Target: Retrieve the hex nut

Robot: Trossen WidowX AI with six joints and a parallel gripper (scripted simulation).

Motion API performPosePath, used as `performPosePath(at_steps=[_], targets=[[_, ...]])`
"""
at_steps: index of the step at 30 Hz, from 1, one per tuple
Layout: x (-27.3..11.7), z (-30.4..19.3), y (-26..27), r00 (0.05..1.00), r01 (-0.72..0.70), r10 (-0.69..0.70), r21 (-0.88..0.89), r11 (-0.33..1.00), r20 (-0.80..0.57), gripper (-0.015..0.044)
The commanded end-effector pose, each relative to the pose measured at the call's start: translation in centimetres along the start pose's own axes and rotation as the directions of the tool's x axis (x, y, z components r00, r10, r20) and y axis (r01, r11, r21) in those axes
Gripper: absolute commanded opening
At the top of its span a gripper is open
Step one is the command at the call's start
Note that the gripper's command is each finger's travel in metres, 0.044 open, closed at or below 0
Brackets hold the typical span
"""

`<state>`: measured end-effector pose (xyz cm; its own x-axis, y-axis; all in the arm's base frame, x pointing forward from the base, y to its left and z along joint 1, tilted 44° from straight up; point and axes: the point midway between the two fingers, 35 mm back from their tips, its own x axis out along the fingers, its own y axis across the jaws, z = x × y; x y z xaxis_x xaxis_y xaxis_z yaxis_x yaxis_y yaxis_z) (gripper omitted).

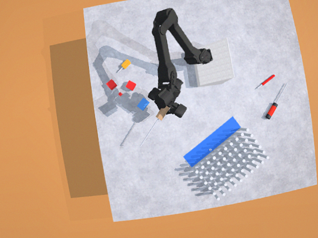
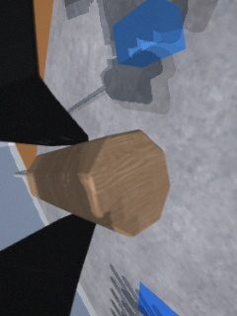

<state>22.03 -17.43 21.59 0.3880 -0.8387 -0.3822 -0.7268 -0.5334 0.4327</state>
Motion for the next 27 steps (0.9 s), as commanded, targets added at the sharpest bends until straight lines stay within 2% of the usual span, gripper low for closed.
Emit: performPosePath(at_steps=[1,27], targets=[[0.3,0.1,-0.1,1.0,0.004,-0.004,-0.001,1.0,0.0,0.0],[1.8,0.9,-0.1,1.0,0.006,-0.006,0.012,1.0,0.004,0.0]])
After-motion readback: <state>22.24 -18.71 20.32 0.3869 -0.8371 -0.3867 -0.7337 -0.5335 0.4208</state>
